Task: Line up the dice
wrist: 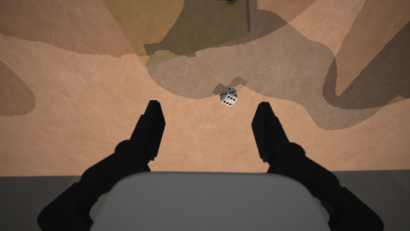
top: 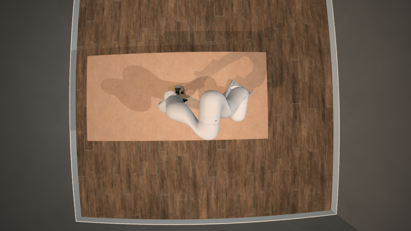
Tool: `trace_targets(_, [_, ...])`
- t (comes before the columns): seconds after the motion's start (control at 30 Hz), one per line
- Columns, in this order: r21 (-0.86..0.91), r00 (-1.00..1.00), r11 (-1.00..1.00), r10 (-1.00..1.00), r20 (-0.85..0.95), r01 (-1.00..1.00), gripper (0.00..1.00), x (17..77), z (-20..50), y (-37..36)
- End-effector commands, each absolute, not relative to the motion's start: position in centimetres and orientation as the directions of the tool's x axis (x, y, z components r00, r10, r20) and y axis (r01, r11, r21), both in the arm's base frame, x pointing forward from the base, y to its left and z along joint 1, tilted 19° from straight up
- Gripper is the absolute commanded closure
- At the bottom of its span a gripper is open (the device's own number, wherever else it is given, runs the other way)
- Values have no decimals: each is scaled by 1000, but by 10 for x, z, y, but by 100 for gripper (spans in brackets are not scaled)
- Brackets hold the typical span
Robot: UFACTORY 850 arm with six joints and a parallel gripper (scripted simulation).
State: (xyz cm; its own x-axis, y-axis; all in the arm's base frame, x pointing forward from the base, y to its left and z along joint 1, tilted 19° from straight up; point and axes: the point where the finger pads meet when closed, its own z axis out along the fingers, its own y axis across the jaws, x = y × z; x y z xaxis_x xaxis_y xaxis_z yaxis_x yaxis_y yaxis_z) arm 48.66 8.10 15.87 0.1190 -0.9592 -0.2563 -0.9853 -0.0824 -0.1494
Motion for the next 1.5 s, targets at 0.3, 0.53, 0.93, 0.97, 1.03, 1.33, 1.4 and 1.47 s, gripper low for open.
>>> trace_targets(0.3, [-263,505,-453,-844,-183,-852,0,473,160,99])
trace_targets(0.53, [-305,738,-687,-668,-94,-660,0,461,160,111])
trace_targets(0.93, [-318,905,-859,-425,4,-402,0,449,161,123])
trace_targets(0.97, [-317,910,-864,-414,8,-390,0,449,161,124])
trace_targets(1.03, [-317,917,-871,-400,13,-375,0,448,161,124])
trace_targets(1.33, [-317,919,-874,-393,16,-368,64,448,161,125])
trace_targets(1.4, [-317,919,-874,-393,16,-368,64,448,161,125])
trace_targets(1.47, [-317,919,-874,-393,16,-368,64,448,161,125])
